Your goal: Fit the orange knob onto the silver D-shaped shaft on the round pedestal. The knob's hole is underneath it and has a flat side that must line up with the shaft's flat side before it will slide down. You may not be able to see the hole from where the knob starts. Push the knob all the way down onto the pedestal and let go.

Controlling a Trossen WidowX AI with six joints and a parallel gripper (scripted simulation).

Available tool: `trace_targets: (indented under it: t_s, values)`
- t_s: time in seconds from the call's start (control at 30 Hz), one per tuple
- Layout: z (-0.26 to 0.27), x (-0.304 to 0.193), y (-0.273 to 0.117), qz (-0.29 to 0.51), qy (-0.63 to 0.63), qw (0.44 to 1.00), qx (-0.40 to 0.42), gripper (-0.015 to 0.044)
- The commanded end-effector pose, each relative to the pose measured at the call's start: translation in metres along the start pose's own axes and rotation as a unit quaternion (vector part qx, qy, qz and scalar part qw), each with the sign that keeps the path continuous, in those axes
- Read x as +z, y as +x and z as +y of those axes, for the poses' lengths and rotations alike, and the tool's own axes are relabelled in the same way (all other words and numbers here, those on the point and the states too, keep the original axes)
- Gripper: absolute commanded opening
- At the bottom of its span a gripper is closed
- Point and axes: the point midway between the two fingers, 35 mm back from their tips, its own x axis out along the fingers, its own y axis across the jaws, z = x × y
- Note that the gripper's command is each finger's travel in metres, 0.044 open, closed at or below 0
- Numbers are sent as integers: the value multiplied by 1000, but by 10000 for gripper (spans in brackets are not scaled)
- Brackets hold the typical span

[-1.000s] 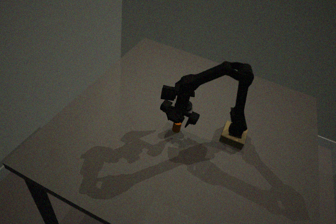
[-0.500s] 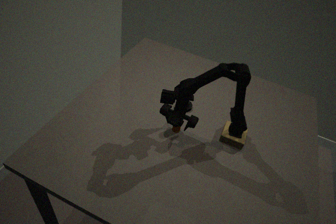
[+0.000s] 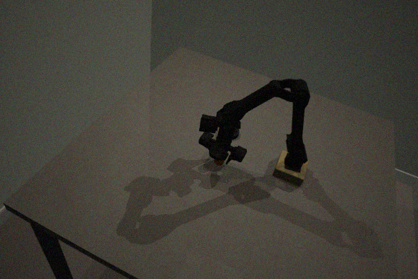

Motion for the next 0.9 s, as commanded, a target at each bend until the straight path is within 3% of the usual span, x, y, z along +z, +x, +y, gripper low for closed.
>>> trace_targets:
  t_s: [0.0,0.07,0.23,0.43,0.87]
  values:
    - [0,1,1,-2,-1,1000,0,230]
    - [0,1,1,-2,-1,1000,0,177]
    - [0,1,1,-2,-1,1000,0,144]
    - [-3,2,-10,-2,-1,1000,0,0]
    - [-8,4,-49,-2,-1,1000,0,0]
